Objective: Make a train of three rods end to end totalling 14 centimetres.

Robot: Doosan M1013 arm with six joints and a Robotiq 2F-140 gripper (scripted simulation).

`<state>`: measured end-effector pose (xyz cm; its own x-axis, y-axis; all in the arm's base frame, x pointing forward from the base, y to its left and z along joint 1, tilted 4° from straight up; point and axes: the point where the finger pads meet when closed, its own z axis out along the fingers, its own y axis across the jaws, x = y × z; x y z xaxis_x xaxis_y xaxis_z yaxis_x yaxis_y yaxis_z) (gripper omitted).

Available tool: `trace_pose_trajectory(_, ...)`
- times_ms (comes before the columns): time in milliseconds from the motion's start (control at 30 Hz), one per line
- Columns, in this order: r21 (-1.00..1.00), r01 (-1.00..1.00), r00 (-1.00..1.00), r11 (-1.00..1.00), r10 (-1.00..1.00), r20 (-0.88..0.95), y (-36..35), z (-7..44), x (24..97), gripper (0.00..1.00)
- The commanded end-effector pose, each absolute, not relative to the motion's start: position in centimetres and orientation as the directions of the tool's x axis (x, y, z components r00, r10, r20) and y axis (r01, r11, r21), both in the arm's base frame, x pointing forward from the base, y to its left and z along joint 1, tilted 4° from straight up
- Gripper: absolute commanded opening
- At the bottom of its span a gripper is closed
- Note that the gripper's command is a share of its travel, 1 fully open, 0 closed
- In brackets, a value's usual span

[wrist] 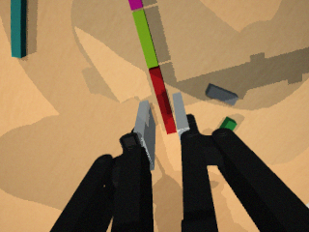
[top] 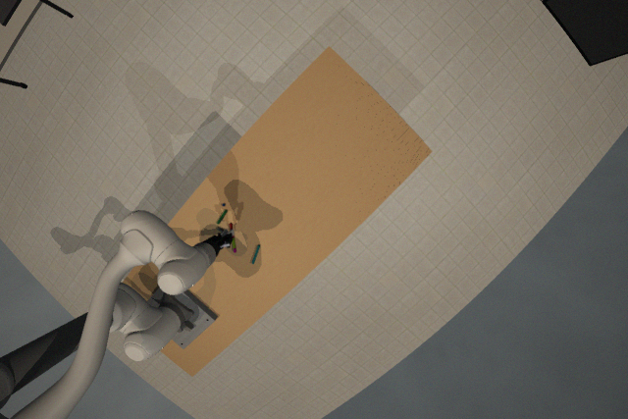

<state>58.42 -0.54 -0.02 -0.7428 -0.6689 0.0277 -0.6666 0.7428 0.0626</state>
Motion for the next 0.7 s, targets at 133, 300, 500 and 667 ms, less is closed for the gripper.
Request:
trace_pose_trajectory(133,0.063,-0.667,-0.743,0.743,-0.669,0.028,-0.6,3.4,58.6,0.15)
trace_pose_trajectory(300,0.063,-0.667,-0.743,0.743,-0.669,0.028,-0.7,5.7,58.8,0.15)
trace_pose_trajectory(500,0.063,-0.667,-0.743,0.743,-0.669,0.028,-0.7,6.4,58.8,0.15)
trace_pose_trajectory(667,0.063,-0.667,-0.743,0.743,-0.669,0.028,-0.7,6.5,58.8,1.00)
